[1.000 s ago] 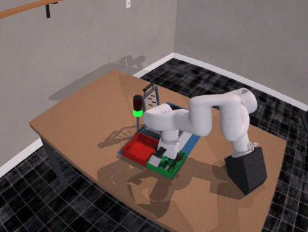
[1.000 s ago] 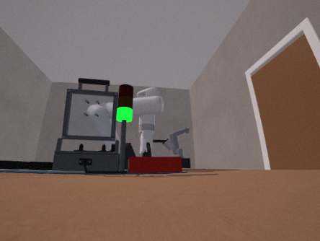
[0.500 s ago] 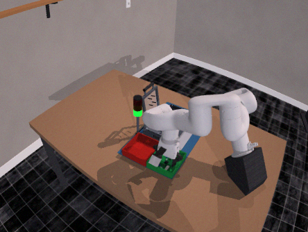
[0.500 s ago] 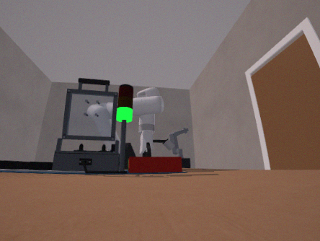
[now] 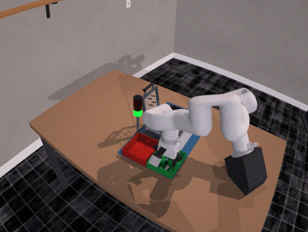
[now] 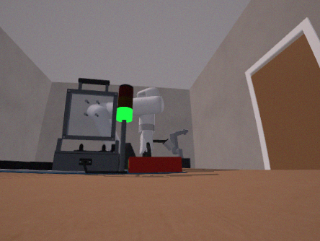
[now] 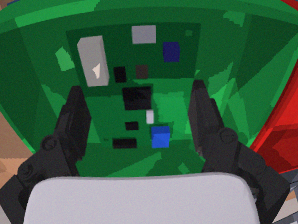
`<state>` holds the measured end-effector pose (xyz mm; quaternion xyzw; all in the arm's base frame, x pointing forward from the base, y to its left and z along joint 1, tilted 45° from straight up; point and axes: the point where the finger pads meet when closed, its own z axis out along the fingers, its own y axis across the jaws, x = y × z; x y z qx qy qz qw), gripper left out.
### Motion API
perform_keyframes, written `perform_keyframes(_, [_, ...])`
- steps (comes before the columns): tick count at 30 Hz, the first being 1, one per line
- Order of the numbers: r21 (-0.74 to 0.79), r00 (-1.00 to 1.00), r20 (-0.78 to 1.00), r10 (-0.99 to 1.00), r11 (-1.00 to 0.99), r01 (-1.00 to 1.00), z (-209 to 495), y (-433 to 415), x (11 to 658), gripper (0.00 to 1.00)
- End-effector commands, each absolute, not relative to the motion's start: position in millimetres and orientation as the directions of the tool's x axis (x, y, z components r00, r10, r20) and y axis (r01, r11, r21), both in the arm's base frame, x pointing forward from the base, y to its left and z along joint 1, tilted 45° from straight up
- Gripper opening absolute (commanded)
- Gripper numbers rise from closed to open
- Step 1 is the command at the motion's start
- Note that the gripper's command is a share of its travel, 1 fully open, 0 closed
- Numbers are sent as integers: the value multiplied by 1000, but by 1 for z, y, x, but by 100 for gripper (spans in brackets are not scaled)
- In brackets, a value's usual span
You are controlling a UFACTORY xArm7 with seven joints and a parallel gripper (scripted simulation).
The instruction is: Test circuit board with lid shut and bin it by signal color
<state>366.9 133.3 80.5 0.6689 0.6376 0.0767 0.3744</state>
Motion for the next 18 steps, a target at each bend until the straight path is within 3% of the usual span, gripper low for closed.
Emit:
perform_keyframes(1, [600,174,-374,911,94,795,81,134,367,79])
perform_keyframes(16, [600,174,-374,911,94,795,81,134,367,79])
perform_keyframes(17, [600,174,-374,911,94,795,81,134,367,100])
perform_keyframes(18, [600,174,-374,911,94,795,81,134,367,100])
